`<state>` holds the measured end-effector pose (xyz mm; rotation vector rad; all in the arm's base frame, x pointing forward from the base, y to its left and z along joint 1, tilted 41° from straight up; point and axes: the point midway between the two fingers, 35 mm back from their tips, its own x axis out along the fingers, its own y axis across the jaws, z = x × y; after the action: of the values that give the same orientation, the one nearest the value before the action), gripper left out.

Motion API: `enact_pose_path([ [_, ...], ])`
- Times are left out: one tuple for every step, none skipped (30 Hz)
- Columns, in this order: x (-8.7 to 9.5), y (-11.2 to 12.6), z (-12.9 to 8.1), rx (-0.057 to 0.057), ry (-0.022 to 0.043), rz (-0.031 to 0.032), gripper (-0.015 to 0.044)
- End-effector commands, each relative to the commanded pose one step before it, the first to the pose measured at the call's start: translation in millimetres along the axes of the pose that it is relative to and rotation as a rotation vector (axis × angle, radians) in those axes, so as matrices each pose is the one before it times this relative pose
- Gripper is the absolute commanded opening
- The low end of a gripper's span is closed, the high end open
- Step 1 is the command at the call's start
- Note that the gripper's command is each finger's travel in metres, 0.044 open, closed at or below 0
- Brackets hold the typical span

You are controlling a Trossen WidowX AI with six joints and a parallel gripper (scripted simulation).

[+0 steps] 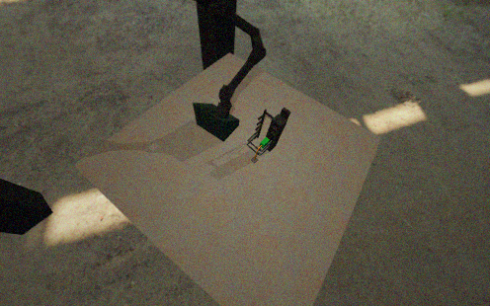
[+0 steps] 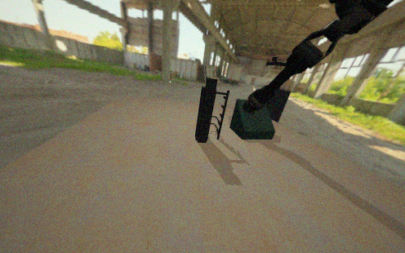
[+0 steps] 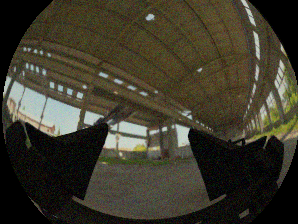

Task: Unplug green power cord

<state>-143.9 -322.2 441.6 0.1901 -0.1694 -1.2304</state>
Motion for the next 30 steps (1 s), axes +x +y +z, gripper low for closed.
enact_pose_path([
  [1.72, 0.54, -1.52, 0.0083, 0.00283, 0.00328, 0.0374],
  [5.14, 1.66, -4.62, 0.0248, 0.00882, 0.00972, 0.0347],
  [8.58, 2.80, -7.87, 0.0409, 0.01572, 0.01576, 0.0321],
  [10.36, 3.34, -9.74, 0.0486, 0.02059, 0.01816, 0.0295],
  [10.41, 3.23, -10.03, 0.0478, 0.02235, 0.01720, 0.0269],
  [10.45, 3.10, -10.31, 0.0470, 0.02404, 0.01614, 0.0242],
  [11.19, 2.27, -10.72, 0.0472, 0.02862, 0.01677, 0.0216],
  [12.00, 1.38, -11.00, 0.0469, 0.03343, 0.01727, 0.0190],
  [12.19, 1.20, -11.16, 0.0459, 0.03532, 0.01601, 0.0164],
  [12.34, 1.08, -11.34, 0.0448, 0.03689, 0.01452, 0.0160],
  [12.16, 1.92, -11.32, 0.0295, 0.03558, 0.01406, 0.0160],
  [12.05, 1.87, -11.30, 0.0281, 0.03611, 0.01274, 0.0160],
  [11.47, 1.73, -10.81, 0.0256, 0.03510, 0.01102, 0.0160],
  [9.59, 1.39, -9.04, 0.0206, 0.02979, 0.00836, 0.0160],
  [7.63, 0.93, -7.17, 0.0178, 0.02423, 0.00591, 0.0160],
  [8.11, 0.45, -7.55, 0.0258, 0.02707, 0.00496, 0.0160],
  [10.06, 0.50, -9.44, 0.0312, 0.03408, 0.00510, 0.0160],
  [11.56, 0.47, -10.92, 0.0349, 0.03978, 0.00439, 0.0160],
  [11.77, 0.32, -11.15, 0.0344, 0.04103, 0.00283, 0.0160],
  [11.83, 0.17, -11.23, 0.0334, 0.04169, 0.00116, 0.0160],
  [11.30, -0.23, -10.17, 0.0329, 0.03542, -0.00709, 0.0160],
  [11.75, -0.35, -10.71, 0.0330, 0.03726, -0.00917, 0.0160],
  [10.53, -0.44, -9.68, 0.0284, 0.03363, -0.00978, 0.0160],
  [8.59, -0.45, -7.92, 0.0224, 0.02753, -0.00907, 0.0160],
  [7.52, -0.38, -7.15, 0.0182, 0.02607, -0.00632, 0.0160],
  [9.52, -0.46, -9.38, 0.0215, 0.03552, -0.00623, 0.0160],
  [11.67, -0.71, -11.57, 0.0256, 0.04369, -0.00921, 0.0160],
  [13.06, -0.99, -12.99, 0.0276, 0.04893, -0.01236, 0.0160],
  [13.12, -1.23, -13.02, 0.0266, 0.04898, -0.01459, 0.0160],
  [13.13, -1.47, -12.98, 0.0255, 0.04873, -0.01677, 0.0160],
])
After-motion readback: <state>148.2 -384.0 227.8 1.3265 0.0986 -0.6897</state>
